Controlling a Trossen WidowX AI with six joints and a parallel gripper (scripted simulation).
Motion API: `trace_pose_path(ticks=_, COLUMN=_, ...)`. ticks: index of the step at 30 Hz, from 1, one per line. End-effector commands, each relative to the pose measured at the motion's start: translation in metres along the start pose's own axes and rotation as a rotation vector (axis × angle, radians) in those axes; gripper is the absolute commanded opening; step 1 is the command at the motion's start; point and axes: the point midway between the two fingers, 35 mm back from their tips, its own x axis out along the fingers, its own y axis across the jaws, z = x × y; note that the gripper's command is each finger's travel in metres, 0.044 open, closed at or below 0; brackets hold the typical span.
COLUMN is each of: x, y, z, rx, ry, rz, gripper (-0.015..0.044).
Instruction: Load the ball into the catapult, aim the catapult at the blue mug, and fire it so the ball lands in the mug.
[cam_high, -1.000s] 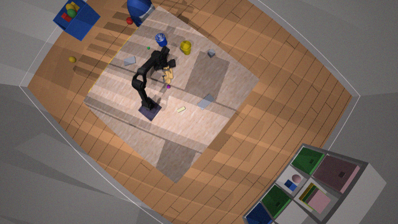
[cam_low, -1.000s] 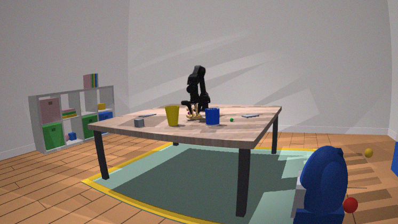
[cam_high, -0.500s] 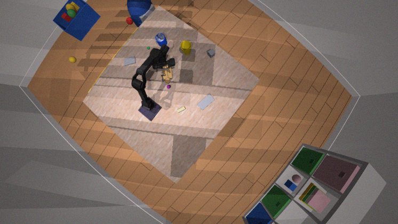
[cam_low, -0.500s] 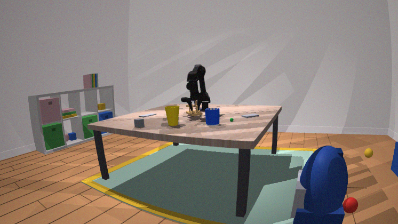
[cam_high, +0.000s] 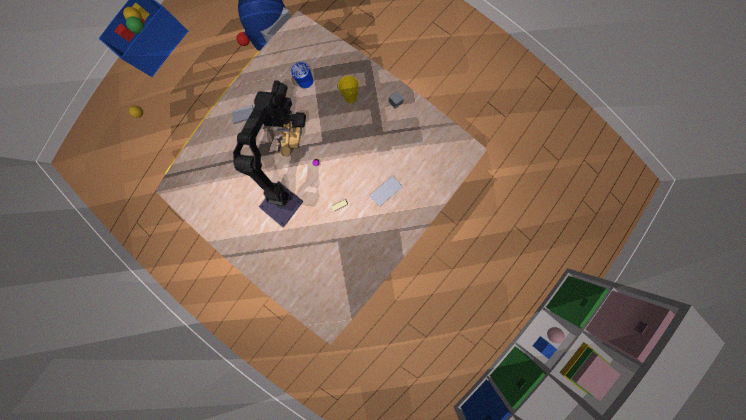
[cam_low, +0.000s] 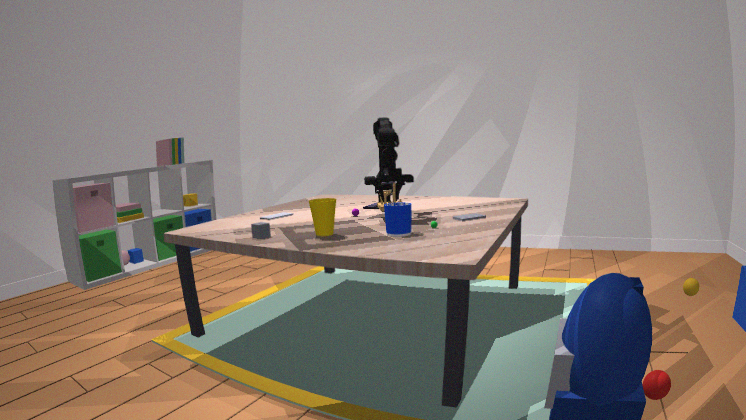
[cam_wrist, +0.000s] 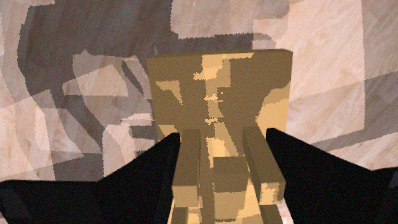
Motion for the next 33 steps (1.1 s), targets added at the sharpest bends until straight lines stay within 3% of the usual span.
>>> trace_pose_path(ticks=1, x=-0.006, y=0.005, z=-0.002, rx=0.065, ry=-0.022, rz=-0.005, gripper=0.0)
trace_pose_path(ticks=33, x=0.034, y=0.003, z=-0.001, rx=0.066, ry=-0.022, rz=-0.006, gripper=0.0)
